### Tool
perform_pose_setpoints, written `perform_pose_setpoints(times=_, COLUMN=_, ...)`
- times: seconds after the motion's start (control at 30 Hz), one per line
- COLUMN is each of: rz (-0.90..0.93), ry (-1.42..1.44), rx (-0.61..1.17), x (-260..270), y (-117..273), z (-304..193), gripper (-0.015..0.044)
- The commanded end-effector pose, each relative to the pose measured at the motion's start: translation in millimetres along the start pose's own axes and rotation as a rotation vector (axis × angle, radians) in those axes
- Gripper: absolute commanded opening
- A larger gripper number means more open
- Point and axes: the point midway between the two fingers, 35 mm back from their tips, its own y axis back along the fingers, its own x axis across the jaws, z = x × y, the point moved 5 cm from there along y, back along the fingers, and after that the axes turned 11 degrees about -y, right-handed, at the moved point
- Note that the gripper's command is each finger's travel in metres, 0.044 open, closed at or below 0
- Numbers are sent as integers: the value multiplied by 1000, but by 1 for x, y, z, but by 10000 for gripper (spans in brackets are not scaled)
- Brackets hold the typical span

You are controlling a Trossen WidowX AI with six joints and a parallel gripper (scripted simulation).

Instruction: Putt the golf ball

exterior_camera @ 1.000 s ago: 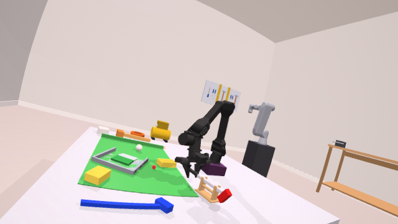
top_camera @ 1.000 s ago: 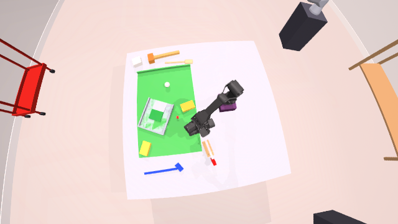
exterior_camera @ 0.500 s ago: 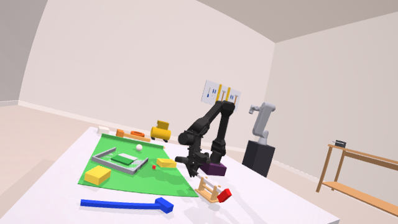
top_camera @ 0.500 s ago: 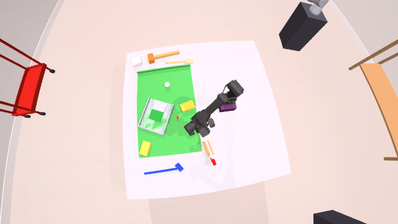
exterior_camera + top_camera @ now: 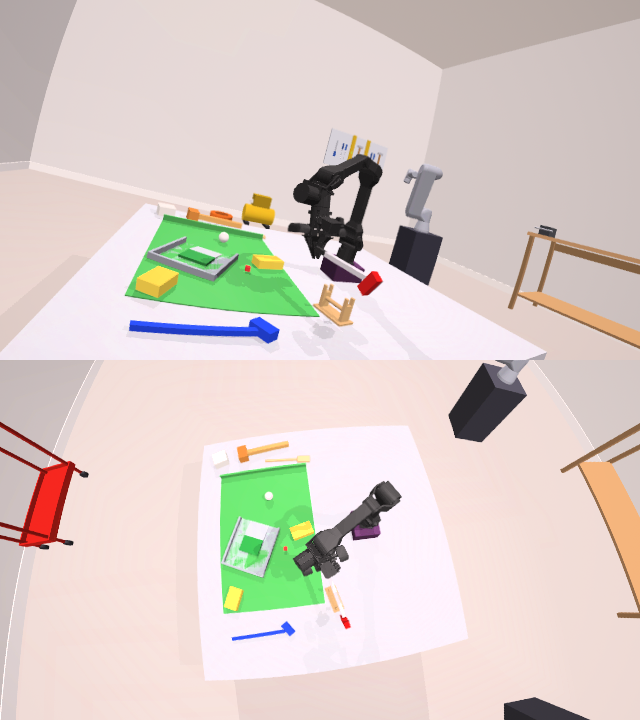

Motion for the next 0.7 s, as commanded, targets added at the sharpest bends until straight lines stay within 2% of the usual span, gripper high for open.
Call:
perform_pose_setpoints(times=0.0, rz=-2, ry=4, rx=-12, x=1, y=10, z=2, gripper=0)
perform_pose_setpoints(times=0.17, rz=-19, ry=-64, rx=-1, x=-6, y=6, z=-8, gripper=0)
perform_pose_setpoints(times=0.67, rz=-114, ry=-527, rx=16, x=-38, y=33, z=-76, gripper=0)
